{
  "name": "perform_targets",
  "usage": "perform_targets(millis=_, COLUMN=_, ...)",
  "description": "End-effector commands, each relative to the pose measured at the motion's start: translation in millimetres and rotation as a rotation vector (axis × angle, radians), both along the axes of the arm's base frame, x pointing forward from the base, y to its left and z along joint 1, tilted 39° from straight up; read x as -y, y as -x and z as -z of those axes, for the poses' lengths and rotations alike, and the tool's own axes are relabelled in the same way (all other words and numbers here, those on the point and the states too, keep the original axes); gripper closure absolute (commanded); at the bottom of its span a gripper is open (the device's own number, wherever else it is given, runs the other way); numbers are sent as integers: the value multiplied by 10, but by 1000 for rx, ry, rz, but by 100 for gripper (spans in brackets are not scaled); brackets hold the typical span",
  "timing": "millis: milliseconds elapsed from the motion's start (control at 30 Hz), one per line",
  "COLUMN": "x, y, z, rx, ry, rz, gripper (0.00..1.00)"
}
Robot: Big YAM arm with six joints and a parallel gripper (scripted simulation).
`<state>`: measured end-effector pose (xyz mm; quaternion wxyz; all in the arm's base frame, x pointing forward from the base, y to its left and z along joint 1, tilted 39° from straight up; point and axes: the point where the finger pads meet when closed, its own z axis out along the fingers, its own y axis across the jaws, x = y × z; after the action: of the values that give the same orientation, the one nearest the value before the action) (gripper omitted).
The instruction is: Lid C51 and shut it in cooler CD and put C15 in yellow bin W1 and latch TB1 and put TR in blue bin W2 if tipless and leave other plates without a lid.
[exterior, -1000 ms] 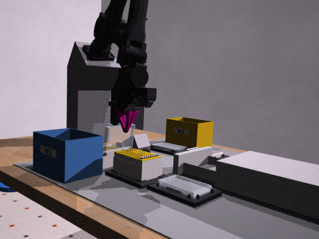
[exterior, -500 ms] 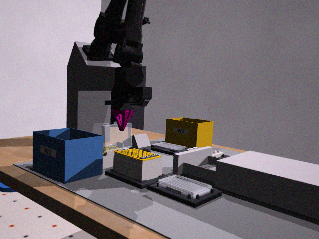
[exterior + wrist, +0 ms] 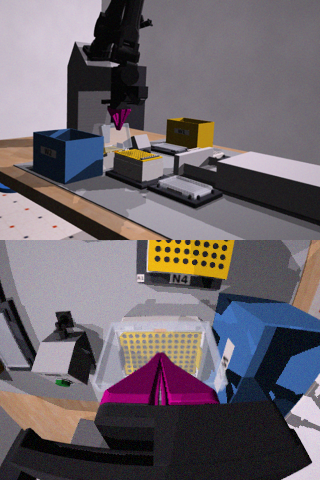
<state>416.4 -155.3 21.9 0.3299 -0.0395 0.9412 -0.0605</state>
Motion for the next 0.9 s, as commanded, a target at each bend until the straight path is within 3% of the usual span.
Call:
perform_targets(millis=0, x=65, y=35, z=-95, rx=32, ry=24, rz=-2, gripper=100)
perform_targets(millis=533, x=83, y=198, z=12, rx=30, ry=24, rz=-2, gripper=100)
perform_targets(millis=867, x=33, y=188, z=72, rx=10, ry=9, rz=-4, gripper=100)
